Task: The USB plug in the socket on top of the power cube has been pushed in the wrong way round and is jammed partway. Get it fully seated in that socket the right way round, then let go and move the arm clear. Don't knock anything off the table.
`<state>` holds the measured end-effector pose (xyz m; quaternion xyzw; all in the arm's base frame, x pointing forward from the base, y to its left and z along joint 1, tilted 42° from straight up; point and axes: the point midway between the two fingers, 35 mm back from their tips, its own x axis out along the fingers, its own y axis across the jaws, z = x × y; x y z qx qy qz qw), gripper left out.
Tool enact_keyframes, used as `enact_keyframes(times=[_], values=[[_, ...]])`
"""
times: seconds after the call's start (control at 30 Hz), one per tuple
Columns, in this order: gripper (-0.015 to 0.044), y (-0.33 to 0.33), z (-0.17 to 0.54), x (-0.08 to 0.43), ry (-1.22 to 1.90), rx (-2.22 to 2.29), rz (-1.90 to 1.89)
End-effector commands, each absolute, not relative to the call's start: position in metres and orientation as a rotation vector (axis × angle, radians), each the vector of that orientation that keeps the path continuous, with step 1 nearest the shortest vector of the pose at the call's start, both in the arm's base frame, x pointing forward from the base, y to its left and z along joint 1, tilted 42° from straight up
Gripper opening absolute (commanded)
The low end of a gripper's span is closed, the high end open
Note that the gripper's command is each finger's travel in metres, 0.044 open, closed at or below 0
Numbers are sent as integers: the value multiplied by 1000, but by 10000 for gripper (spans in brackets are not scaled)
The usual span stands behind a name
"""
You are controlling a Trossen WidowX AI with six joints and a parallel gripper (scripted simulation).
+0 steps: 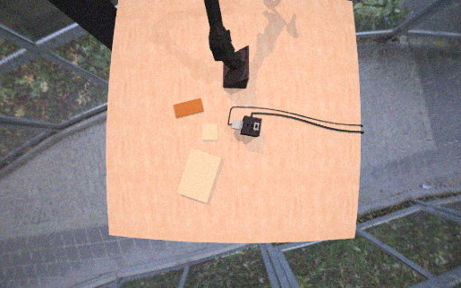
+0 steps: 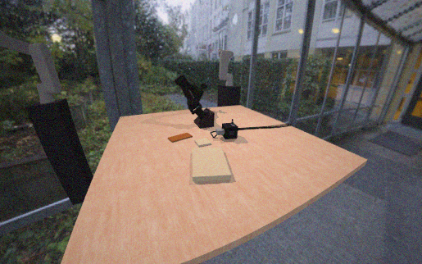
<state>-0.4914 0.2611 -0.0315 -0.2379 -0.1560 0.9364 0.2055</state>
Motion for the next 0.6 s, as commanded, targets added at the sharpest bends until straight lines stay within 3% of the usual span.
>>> enact_keyframes(times=[0.0, 0.23, 0.57], values=[[426, 265, -32, -489, -430, -673, 2600], [440, 374, -56, -395, -265, -940, 2298], [440, 475, -71, -180, 106, -1213, 1809]])
